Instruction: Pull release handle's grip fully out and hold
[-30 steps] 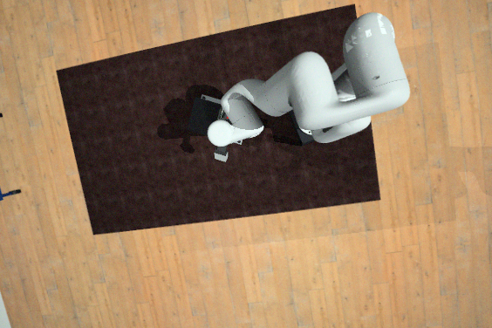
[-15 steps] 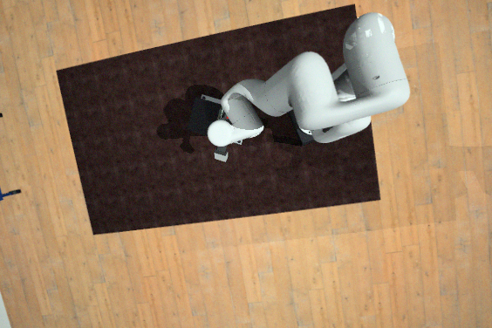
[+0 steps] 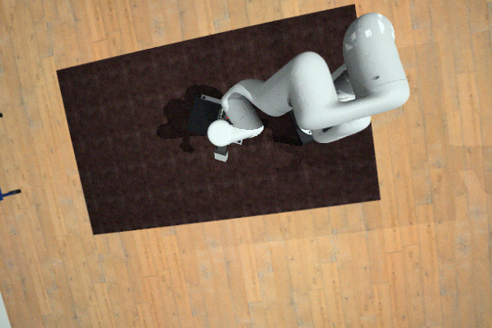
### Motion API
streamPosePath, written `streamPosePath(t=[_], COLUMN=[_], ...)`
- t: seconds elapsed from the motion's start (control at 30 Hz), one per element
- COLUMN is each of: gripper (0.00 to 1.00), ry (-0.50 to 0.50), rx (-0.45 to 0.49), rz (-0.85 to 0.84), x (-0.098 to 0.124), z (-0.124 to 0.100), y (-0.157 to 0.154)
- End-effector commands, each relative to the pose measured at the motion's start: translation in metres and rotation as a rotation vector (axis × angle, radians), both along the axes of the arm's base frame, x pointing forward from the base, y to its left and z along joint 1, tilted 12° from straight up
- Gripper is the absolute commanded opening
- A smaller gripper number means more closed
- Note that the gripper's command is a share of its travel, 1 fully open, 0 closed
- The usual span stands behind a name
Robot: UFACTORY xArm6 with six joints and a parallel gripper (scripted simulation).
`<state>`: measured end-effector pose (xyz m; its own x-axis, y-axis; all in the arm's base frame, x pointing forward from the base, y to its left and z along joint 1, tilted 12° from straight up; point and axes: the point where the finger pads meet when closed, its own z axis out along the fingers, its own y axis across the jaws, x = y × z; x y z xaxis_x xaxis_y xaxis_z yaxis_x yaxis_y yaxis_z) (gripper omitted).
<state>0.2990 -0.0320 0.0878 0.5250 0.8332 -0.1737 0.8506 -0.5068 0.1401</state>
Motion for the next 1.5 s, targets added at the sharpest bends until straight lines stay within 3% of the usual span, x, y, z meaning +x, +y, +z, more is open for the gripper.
streamPosePath(t=[0.0, 1.47], gripper=[0.56, 0.56], ry=[-0.002, 0.002], rx=[0.004, 0.019], rz=[0.0, -0.001], x=[0.001, 0.001], z=[0.0, -0.043], y=[0.0, -0.01])
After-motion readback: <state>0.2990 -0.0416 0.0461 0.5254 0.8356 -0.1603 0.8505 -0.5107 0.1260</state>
